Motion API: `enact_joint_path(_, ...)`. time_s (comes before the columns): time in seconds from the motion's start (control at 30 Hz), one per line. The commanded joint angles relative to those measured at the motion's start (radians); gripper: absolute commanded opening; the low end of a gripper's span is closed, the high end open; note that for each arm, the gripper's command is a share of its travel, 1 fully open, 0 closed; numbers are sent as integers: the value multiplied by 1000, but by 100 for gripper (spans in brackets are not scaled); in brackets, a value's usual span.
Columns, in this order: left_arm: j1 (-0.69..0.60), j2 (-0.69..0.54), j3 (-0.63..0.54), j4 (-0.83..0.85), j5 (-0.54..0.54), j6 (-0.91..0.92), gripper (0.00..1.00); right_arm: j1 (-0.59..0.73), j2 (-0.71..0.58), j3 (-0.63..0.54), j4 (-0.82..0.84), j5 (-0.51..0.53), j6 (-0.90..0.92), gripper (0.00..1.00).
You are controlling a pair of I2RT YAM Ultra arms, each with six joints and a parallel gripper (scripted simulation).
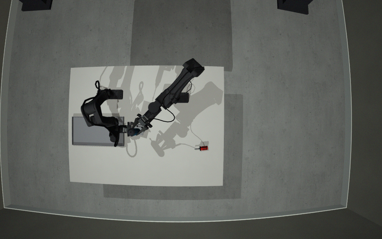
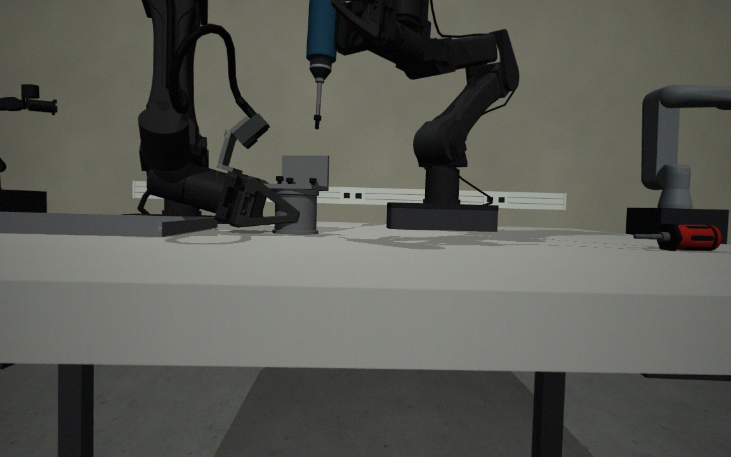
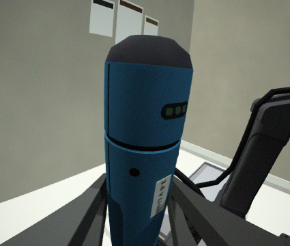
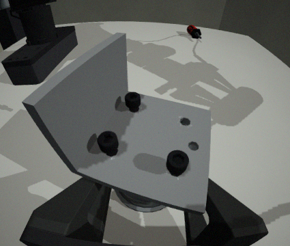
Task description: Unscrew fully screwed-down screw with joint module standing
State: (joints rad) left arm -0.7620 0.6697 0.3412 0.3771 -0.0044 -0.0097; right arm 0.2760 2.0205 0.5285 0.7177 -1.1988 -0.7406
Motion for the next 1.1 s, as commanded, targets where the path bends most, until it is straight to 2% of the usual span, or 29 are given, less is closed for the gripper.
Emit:
enact_joint_path(0.0,7,-58,-3,44,-6,8,42,12,-14,-1,-1,-15,-4,59)
enact_joint_path(1.07,10,-250,-12,-130,-2,8,42,12,-14,-1,-1,-15,-4,59)
